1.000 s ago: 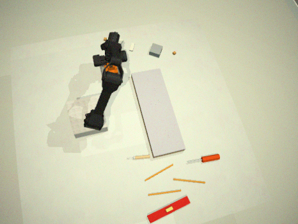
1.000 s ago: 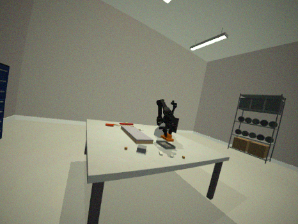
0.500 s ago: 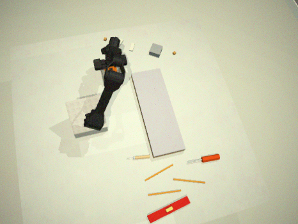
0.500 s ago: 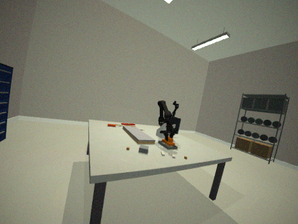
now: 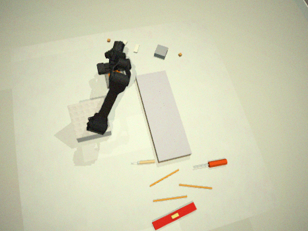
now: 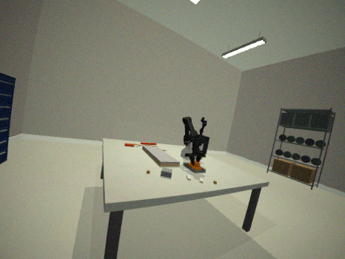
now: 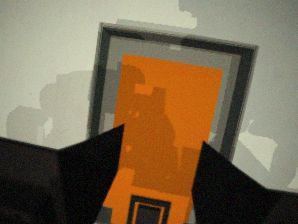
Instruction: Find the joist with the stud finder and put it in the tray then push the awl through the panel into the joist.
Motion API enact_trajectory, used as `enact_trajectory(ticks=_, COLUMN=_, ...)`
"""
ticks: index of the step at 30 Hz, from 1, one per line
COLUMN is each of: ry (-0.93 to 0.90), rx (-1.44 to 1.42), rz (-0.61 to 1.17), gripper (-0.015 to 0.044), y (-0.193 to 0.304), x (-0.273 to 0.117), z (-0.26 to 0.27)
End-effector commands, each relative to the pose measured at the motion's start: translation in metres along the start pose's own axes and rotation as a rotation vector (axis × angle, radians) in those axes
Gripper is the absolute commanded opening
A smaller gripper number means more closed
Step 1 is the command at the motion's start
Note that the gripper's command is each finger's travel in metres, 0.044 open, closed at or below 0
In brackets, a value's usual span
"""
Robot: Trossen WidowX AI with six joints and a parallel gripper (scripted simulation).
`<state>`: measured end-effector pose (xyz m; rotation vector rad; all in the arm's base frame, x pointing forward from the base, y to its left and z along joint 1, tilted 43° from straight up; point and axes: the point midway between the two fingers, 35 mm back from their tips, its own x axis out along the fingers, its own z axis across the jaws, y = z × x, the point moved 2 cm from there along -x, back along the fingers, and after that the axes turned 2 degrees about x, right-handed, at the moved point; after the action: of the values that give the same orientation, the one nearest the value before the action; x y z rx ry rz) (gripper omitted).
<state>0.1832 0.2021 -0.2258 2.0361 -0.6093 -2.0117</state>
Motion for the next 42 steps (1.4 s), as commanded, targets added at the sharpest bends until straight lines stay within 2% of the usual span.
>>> enact_trajectory(ticks=1, ry=0.004, rx=-0.005, rz=0.001, gripper=0.0000, y=0.002, x=0.003, z=0.000)
enact_trajectory(ticks=2, ry=0.004, rx=-0.005, rz=0.001, gripper=0.0000, y=0.002, x=0.003, z=0.000)
enact_trajectory(ticks=14, ry=-0.001, rx=-0.001, rz=0.002, gripper=0.0315, y=0.001, x=0.002, z=0.000)
enact_trajectory(ticks=19, ry=-0.001, rx=-0.002, rz=0.001, gripper=0.0440, y=-0.012, x=-0.034, z=-0.001)
enact_trajectory(ticks=23, ry=-0.003, rx=-0.002, rz=0.000, gripper=0.0440, y=-0.025, x=-0.088, z=0.002)
enact_trajectory(ticks=26, ry=-0.003, rx=-0.002, rz=0.000, gripper=0.0440, y=-0.026, x=-0.091, z=0.002)
enact_trajectory(ticks=27, ry=0.003, rx=-0.006, rz=0.000, gripper=0.0440, y=-0.021, x=-0.075, z=0.000)
enact_trajectory(ticks=29, ry=0.011, rx=0.012, rz=-0.010, gripper=0.0440, y=-0.012, x=-0.076, z=-0.013)
enact_trajectory(ticks=36, ry=0.030, rx=0.312, rz=-0.051, gripper=0.0440, y=0.056, x=-0.112, z=-0.104)
enact_trajectory(ticks=42, ry=0.053, rx=0.579, rz=-0.063, gripper=0.0440, y=0.138, x=-0.133, z=-0.163)
